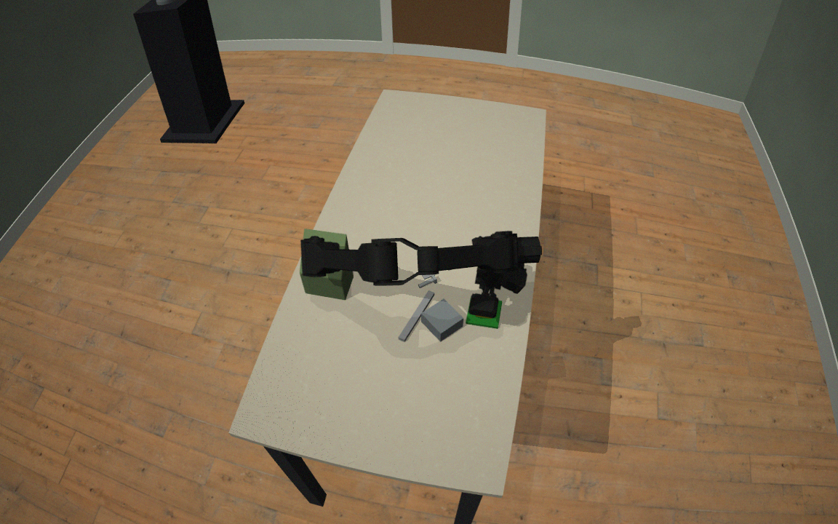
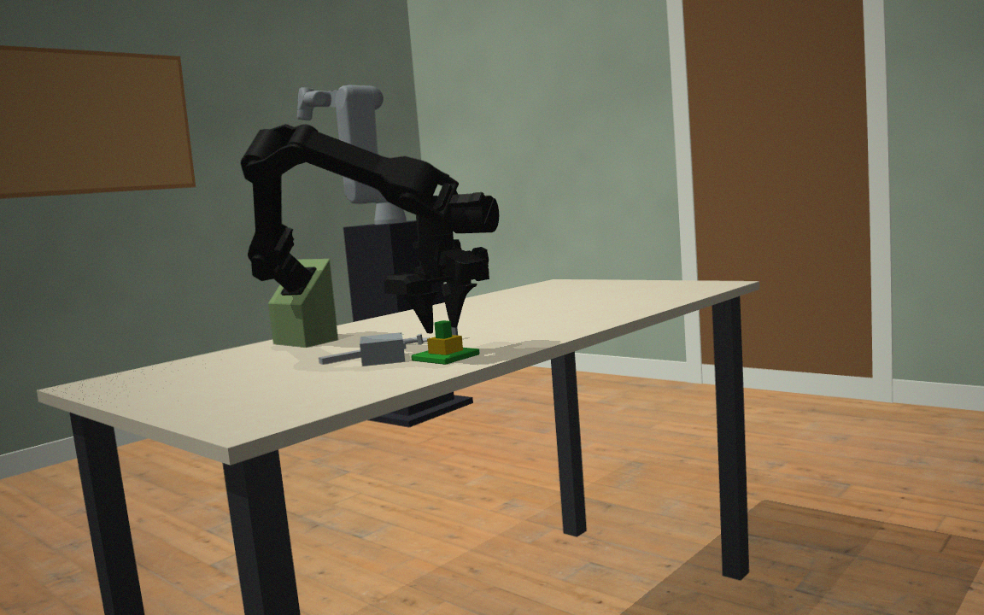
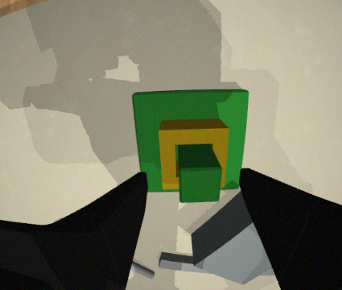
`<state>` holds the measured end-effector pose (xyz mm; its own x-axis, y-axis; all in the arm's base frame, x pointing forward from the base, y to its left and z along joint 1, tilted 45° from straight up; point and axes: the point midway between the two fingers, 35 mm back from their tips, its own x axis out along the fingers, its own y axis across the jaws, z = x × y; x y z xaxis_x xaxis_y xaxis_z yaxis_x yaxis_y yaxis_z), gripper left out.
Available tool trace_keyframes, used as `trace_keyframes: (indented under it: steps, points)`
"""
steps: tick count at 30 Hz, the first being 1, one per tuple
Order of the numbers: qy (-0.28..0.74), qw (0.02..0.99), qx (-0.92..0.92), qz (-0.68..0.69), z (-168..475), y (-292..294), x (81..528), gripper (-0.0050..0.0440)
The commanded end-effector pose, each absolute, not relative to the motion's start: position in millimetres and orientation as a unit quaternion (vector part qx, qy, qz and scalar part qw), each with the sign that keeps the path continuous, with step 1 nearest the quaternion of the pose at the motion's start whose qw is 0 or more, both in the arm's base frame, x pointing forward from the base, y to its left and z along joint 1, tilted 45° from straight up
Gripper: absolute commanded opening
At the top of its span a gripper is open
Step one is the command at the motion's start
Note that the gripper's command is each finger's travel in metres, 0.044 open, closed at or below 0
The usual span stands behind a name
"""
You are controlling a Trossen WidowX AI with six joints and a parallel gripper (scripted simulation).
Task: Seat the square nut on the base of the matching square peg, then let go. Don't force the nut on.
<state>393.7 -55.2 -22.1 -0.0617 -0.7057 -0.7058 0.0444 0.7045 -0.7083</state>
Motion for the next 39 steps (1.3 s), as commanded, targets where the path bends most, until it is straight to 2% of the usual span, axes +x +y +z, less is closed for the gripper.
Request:
trace_keyframes:
  steps: [1, 7, 39]
  points:
    - [0.643, 0.666, -0.239, -0.293, 21, -16, 411, 0.0260]
    - [0.651, 0.656, -0.247, -0.292, 41, 8, 405, 0.0260]
    - [0.651, 0.656, -0.247, -0.292, 41, 8, 405, 0.0260]
